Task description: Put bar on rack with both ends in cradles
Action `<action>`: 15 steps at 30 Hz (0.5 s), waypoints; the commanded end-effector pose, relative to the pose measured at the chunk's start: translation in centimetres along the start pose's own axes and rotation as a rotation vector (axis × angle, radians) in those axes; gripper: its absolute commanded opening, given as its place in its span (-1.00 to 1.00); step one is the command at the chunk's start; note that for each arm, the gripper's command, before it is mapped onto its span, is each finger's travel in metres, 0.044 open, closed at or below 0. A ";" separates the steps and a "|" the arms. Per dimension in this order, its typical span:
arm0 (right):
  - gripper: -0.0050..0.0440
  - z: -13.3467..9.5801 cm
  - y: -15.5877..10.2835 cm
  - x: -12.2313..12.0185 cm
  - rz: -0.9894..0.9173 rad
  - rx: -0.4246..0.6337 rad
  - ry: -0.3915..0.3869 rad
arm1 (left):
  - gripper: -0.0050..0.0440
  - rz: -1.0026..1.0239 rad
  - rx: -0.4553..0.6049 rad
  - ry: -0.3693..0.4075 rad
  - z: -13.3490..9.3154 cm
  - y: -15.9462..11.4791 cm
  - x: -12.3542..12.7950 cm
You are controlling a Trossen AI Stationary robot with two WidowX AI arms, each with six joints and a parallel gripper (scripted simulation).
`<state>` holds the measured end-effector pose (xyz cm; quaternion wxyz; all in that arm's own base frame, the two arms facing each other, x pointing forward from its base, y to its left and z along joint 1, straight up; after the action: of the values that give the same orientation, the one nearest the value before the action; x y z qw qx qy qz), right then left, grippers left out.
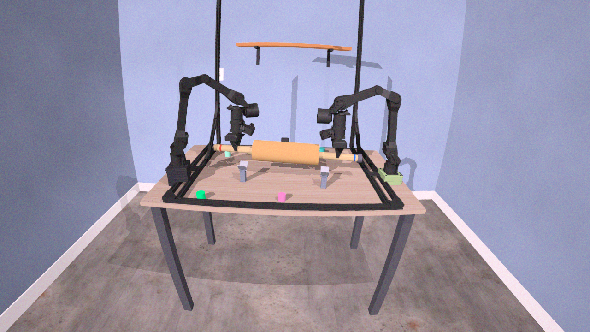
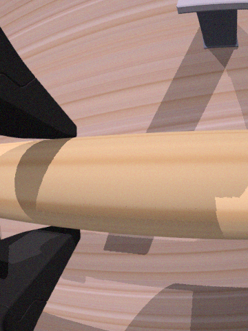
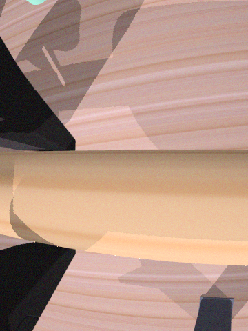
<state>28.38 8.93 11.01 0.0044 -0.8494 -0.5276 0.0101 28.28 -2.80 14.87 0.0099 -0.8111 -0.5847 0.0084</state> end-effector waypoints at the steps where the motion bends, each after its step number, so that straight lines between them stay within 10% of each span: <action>1: -0.80 -0.6 0.4 -1.6 0.000 -0.018 0.011 | -0.80 -0.003 -0.026 0.003 -0.7 -0.2 1.5; 15: -0.80 -0.4 1.2 -7.4 0.000 -0.018 0.012 | -0.80 -0.003 -0.026 0.002 -0.6 -1.2 7.3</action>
<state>26.51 2.33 11.15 0.0038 -0.8490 -0.5283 0.0067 29.03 3.88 15.09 0.0045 -0.8102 -0.5861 0.0050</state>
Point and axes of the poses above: on each arm, the point midway between the two fingers, 35 mm back from their tips, its own z axis out along the fingers, its own x axis across the jaws, y = z × x, the point moved 5 cm from there along -z, back along the fingers, and after that the axes turned 10 degrees about z, right-handed, at the moved point
